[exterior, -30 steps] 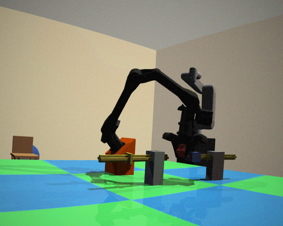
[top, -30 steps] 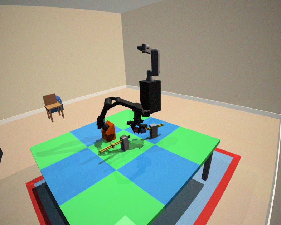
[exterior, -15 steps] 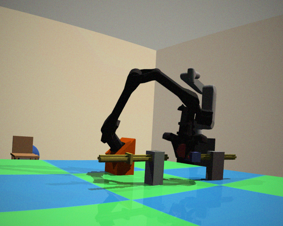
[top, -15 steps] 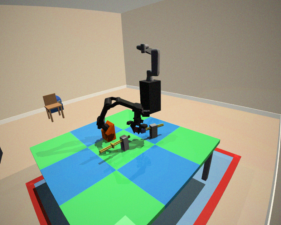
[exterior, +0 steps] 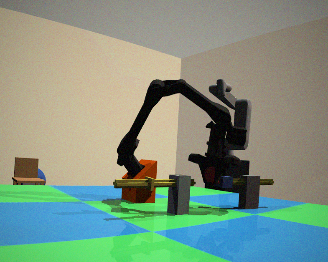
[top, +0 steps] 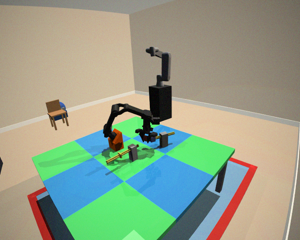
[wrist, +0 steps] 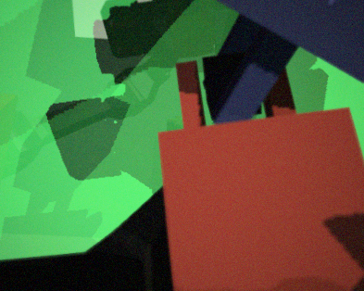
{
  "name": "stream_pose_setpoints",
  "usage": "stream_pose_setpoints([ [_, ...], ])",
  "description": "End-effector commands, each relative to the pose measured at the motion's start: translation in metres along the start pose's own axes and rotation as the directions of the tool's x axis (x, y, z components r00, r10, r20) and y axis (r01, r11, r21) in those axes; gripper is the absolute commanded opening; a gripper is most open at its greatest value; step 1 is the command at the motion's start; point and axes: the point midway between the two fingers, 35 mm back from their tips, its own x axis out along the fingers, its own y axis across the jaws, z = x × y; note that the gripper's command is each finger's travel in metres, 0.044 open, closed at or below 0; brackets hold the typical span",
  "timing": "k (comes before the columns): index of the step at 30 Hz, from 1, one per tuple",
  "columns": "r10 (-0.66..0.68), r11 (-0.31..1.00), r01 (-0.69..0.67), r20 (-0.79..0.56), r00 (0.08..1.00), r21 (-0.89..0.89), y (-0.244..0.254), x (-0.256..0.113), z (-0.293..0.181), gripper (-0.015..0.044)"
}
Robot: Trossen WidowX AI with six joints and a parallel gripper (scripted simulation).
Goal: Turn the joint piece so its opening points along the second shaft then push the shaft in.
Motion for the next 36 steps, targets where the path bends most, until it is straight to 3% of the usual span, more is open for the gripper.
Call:
stream_pose_setpoints([
  [1, -0.002, 1.0, 0.002, -0.003, 1.0, -0.006, 0.0, 0.0, 0.0, 0.0182],
  [4, 0.0, 1.0, 0.0, 0.0, 1.0, 0.0, 0.0, 0.0, 0.0, 0.0147],
  [9, 0.0, 1.0, 0.0, 0.0, 1.0, 0.0, 0.0, 0.0, 0.0, 0.0147],
  [15, 0.0, 1.0, 0.0, 0.0, 1.0, 0.0, 0.0, 0.0, 0.0, 0.0],
  [21, 0.001, 1.0, -0.001, 0.015, 1.0, 0.004, 0.0, 0.001, 0.0, 0.0],
  [36, -0.005, 0.997, -0.019, 0.284, 0.959, 0.081, 0.003, 0.013, -0.005, 0.0],
])
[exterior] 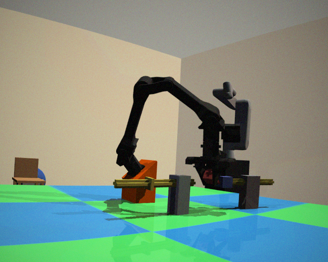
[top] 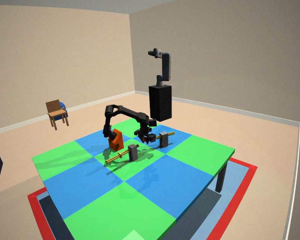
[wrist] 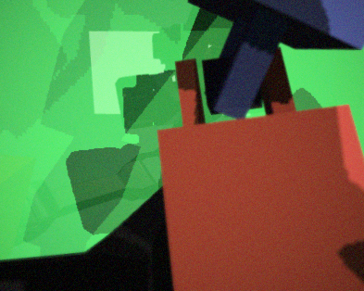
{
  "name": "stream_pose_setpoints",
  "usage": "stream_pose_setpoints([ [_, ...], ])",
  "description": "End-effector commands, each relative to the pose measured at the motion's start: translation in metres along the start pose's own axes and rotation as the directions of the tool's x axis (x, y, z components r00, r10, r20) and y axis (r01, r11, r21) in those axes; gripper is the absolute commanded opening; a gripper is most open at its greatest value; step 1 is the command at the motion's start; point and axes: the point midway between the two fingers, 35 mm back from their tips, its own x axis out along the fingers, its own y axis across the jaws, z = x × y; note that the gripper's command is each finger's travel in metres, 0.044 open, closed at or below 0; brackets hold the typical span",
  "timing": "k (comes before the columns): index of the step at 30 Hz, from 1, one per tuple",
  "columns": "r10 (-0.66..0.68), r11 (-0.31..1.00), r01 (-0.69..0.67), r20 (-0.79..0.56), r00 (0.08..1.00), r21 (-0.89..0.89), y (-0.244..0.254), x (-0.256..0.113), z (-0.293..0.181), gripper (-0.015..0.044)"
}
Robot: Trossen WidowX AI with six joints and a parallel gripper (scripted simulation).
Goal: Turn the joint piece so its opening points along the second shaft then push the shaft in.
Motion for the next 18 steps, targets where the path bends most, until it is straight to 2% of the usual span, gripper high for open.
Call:
stream_pose_setpoints([
  [1, -0.001, 1.0, -0.001, 0.068, 0.998, 0.018, 0.0007, 0.003, -0.0015, 0.0],
  [8, -0.009, 0.999, -0.001, 0.19, 0.982, 0.053, 0.0022, 0.0085, -0.0037, 0.0],
  [18, -0.014, 0.998, 0.0, 0.218, 0.976, 0.062, 0.0027, 0.0095, -0.0038, 0.0],
])
